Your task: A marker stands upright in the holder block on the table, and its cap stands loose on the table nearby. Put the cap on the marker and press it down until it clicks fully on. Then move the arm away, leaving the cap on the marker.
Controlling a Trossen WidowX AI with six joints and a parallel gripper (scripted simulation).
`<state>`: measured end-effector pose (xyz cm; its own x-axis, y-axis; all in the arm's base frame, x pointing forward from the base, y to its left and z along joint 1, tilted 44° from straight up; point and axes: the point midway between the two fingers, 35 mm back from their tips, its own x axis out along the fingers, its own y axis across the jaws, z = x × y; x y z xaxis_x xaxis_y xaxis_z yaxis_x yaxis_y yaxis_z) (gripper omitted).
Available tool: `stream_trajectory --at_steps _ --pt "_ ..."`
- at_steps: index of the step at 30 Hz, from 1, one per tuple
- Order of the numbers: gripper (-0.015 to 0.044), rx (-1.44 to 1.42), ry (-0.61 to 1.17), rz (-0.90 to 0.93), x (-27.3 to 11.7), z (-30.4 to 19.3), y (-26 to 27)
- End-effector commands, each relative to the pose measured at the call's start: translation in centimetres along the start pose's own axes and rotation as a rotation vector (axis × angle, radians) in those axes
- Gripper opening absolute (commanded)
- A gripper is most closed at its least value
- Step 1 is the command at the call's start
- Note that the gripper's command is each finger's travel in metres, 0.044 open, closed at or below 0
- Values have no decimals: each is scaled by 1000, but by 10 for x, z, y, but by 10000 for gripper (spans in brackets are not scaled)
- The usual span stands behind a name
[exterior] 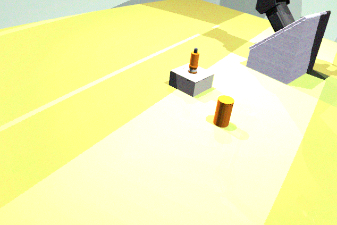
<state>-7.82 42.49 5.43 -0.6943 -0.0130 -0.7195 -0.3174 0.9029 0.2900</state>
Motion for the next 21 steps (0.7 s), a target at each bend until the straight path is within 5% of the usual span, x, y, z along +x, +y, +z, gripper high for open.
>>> stream_trajectory --at_steps 1,11,21 --pt "241 86 -139 -32 -30 51 -33" --pt "241 396 -456 -195 -115 153 -160" --pt "241 724 -647 -445 -189 185 -319"
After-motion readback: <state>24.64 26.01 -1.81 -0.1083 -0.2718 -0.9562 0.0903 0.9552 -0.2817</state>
